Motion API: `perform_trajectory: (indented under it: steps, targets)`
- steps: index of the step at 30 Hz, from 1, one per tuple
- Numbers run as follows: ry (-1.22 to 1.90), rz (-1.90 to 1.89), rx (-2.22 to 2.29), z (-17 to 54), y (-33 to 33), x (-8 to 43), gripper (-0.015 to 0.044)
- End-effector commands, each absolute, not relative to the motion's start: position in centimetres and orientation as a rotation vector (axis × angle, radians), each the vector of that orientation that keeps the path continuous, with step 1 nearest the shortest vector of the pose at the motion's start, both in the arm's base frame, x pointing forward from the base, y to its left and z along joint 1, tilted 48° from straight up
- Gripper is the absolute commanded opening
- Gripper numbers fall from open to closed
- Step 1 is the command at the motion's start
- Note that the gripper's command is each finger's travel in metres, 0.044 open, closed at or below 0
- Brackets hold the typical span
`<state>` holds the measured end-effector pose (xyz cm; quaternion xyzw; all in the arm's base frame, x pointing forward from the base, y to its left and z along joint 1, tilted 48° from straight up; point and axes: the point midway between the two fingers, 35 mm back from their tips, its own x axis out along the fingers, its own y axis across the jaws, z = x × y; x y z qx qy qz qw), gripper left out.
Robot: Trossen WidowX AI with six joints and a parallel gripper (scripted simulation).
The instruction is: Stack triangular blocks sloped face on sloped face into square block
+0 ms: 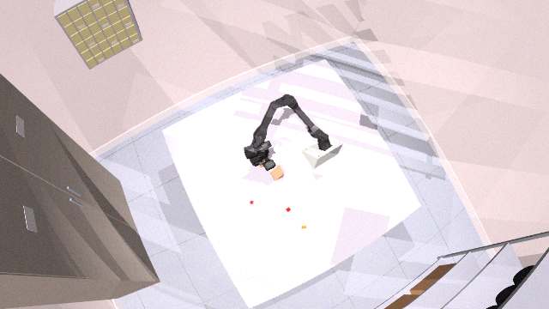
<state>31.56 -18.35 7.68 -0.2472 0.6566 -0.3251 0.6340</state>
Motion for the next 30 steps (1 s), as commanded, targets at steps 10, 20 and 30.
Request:
perform_trajectory:
  steps: [10, 20, 30]
  targets:
    - [1.451, -0.821, -0.481, 7.63, -18.36, 31.55, 0.0]
    - [1.298, -1.018, -0.252, 7.64, -18.37, 31.54, 0.0]
    - [1.15, -1.172, -0.053, 7.64, -18.38, 31.53, 0.0]
